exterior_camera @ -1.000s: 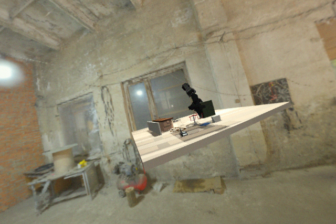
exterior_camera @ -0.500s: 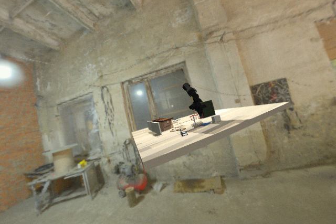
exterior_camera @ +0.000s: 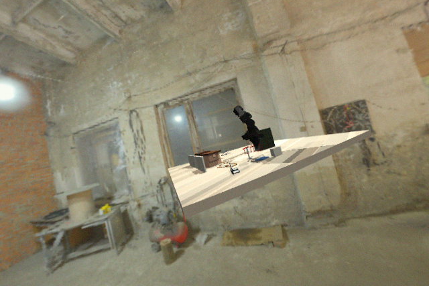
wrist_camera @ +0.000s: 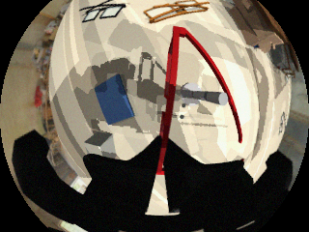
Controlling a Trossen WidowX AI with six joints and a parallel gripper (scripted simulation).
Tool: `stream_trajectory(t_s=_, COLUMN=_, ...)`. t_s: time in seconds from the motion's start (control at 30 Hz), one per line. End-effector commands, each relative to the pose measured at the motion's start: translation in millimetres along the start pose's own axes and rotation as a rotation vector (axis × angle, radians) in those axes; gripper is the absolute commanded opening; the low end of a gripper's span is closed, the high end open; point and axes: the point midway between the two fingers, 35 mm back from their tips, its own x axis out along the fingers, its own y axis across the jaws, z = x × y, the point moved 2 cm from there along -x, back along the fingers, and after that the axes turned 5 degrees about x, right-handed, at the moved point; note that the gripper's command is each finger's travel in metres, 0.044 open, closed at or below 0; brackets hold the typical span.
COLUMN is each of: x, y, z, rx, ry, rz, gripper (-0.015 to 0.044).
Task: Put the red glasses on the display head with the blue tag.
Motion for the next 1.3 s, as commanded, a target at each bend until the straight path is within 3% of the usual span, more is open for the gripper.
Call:
stream_trajectory(t_s=0.0, x=3, y=3, z=-6, rx=-0.003, ry=0.009, rz=-0.006, gripper=0.0000)
stream_trajectory(t_s=1.27, x=3, y=18, z=-35, rx=-0.004, ry=0.011, rz=-0.004, gripper=0.0000)
